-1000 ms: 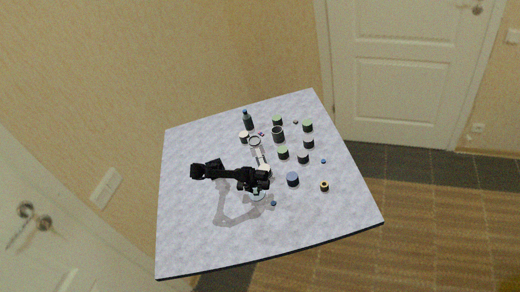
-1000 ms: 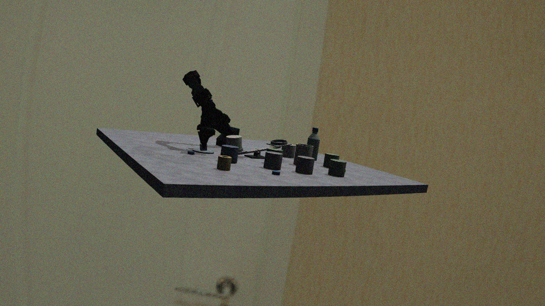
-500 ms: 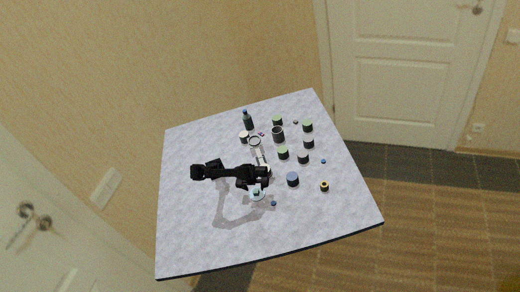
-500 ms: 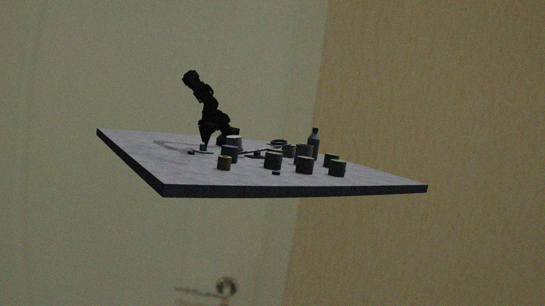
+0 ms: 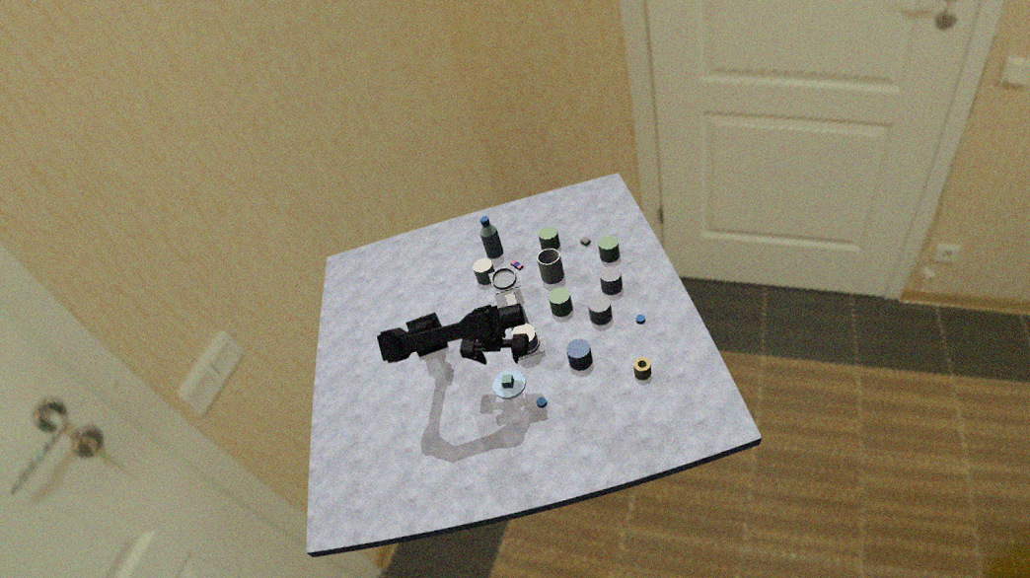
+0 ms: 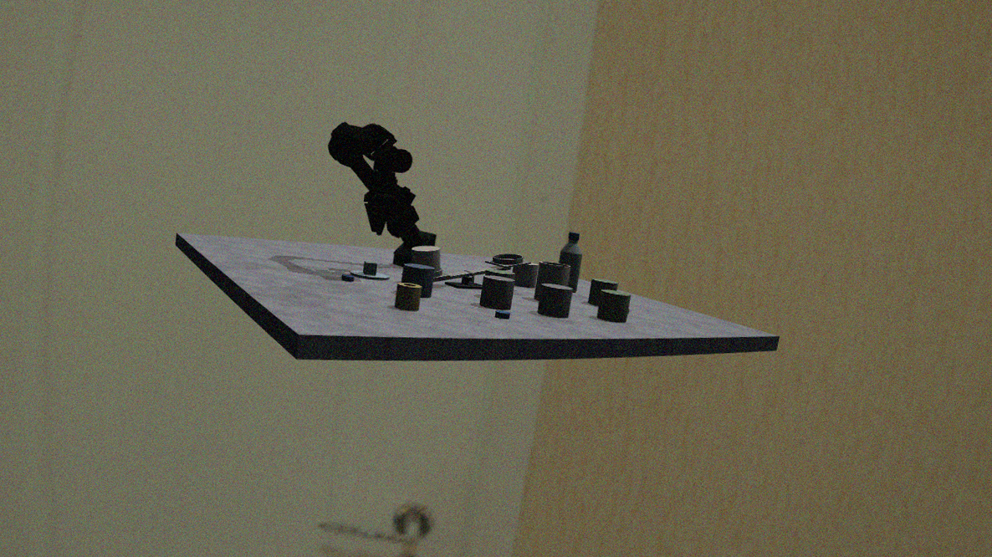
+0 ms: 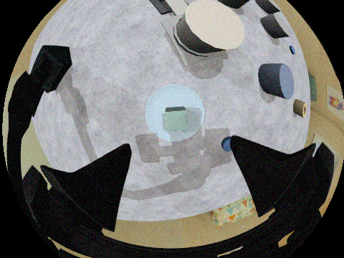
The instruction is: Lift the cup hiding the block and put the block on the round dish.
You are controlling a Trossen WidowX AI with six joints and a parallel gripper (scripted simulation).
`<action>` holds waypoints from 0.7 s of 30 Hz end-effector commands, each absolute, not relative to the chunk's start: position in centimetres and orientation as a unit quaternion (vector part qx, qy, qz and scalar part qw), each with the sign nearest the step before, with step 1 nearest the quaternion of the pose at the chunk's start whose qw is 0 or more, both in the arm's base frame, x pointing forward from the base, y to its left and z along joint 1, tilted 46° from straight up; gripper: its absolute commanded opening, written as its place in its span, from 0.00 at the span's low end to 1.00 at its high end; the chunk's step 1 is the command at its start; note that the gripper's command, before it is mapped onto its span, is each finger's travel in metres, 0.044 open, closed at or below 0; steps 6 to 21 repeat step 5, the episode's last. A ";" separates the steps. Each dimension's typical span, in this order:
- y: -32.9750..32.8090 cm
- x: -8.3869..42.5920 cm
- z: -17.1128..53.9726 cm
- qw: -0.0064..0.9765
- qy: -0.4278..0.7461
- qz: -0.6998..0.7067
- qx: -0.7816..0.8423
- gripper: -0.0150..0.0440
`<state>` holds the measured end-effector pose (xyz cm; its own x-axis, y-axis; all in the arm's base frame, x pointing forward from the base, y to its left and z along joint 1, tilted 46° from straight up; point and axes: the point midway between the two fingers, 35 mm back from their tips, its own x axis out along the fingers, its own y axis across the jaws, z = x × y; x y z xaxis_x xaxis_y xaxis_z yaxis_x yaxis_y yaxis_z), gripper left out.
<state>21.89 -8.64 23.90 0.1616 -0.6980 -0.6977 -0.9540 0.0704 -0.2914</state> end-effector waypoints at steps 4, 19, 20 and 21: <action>-8.1 21.7 24.5 0.376 0.629 0.167 -0.660 1.00; -8.1 21.7 24.5 0.376 0.629 0.167 -0.660 1.00; -8.1 21.7 24.5 0.376 0.629 0.167 -0.660 1.00; -8.1 21.7 24.5 0.376 0.629 0.167 -0.660 1.00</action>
